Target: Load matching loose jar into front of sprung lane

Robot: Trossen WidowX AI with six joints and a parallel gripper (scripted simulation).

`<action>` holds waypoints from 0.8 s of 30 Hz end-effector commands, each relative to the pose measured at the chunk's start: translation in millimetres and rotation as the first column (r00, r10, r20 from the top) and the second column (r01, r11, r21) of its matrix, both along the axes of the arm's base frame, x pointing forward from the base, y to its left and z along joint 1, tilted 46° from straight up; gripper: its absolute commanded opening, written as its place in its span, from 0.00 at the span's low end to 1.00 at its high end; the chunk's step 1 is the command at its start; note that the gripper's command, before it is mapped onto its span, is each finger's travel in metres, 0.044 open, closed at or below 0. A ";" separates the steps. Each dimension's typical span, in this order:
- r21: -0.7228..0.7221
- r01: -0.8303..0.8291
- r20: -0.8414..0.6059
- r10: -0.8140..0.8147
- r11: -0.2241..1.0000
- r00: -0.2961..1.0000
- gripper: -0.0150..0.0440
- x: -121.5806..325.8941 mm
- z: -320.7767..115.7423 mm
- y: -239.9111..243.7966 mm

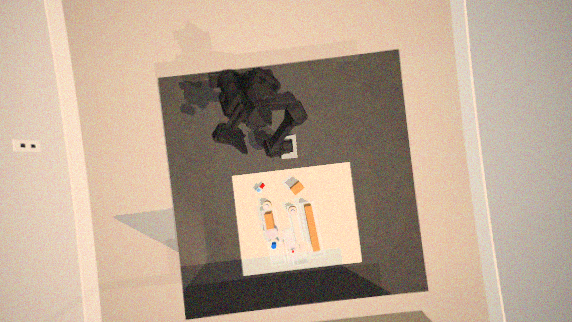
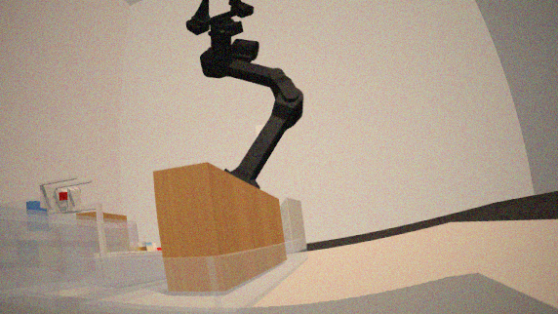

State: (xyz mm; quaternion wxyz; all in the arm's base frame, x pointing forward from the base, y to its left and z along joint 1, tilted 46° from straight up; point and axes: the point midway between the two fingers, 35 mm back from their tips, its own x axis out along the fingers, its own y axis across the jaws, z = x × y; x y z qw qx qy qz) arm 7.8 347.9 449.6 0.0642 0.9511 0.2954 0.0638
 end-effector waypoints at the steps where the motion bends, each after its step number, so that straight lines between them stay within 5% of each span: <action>1: 0.011 -0.004 -0.004 0.004 1.000 1.000 0.98 0.0 1.1 -0.1; 6: 0.290 -0.145 -0.063 0.170 0.946 0.983 1.00 -11.5 44.9 -18.2; 11: 0.574 -0.280 -0.045 0.372 0.769 0.927 1.00 -23.9 103.9 -62.7; 18: 0.860 -0.333 0.068 0.561 0.386 0.825 1.00 -14.7 171.8 -146.8; 24: 0.969 -0.249 0.198 0.623 -0.005 0.757 1.00 22.8 208.5 -231.9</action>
